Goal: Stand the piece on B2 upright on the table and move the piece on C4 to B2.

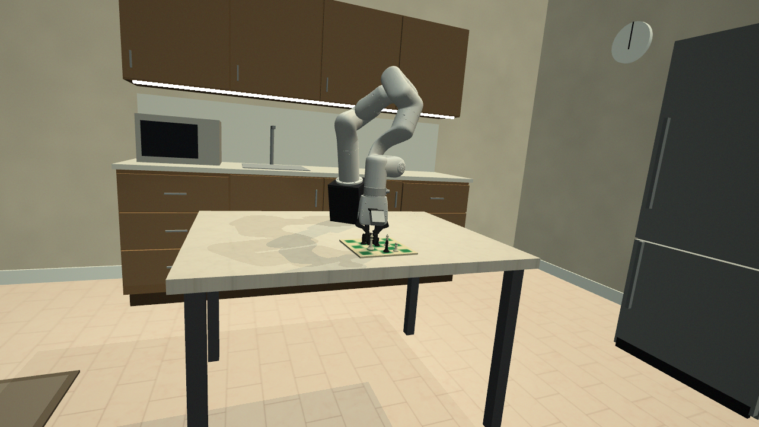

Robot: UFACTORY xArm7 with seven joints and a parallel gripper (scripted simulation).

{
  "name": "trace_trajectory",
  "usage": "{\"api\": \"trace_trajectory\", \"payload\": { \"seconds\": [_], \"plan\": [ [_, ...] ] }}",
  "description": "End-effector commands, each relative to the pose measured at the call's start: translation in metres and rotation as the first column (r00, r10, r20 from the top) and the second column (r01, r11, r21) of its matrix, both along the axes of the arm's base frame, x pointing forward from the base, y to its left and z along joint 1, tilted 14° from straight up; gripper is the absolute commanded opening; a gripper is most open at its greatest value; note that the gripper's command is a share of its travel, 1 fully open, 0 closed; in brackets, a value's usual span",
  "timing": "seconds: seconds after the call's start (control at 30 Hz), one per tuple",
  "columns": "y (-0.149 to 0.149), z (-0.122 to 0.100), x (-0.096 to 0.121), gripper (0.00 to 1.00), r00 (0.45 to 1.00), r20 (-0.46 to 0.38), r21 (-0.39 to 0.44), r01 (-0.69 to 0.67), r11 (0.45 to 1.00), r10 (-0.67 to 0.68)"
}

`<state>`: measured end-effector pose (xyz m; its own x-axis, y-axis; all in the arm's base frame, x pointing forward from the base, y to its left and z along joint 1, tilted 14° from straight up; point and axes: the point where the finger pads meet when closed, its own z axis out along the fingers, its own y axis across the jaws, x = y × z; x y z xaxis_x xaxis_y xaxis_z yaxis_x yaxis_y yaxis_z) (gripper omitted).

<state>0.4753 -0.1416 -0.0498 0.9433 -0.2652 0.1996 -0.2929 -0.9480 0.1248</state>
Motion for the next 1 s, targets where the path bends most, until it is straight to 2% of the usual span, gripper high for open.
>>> {"api": "trace_trajectory", "payload": {
  "seconds": [0.0,0.3,0.43,0.5,0.8,0.97],
  "plan": [
    [0.000,0.001,0.001,0.00,1.000,0.003,-0.001,0.000,1.000,0.000],
    [0.001,0.006,0.000,0.00,1.000,0.003,-0.001,0.000,1.000,0.000],
    [0.004,0.026,-0.003,0.00,1.000,0.003,-0.001,0.000,1.000,0.000],
    [0.004,0.026,-0.003,0.00,1.000,0.003,-0.001,0.000,1.000,0.000],
    [0.015,0.086,-0.013,0.00,1.000,0.003,-0.001,0.000,1.000,0.000],
    [0.017,0.098,-0.015,0.00,1.000,0.003,-0.001,0.000,1.000,0.000]
  ]
}}
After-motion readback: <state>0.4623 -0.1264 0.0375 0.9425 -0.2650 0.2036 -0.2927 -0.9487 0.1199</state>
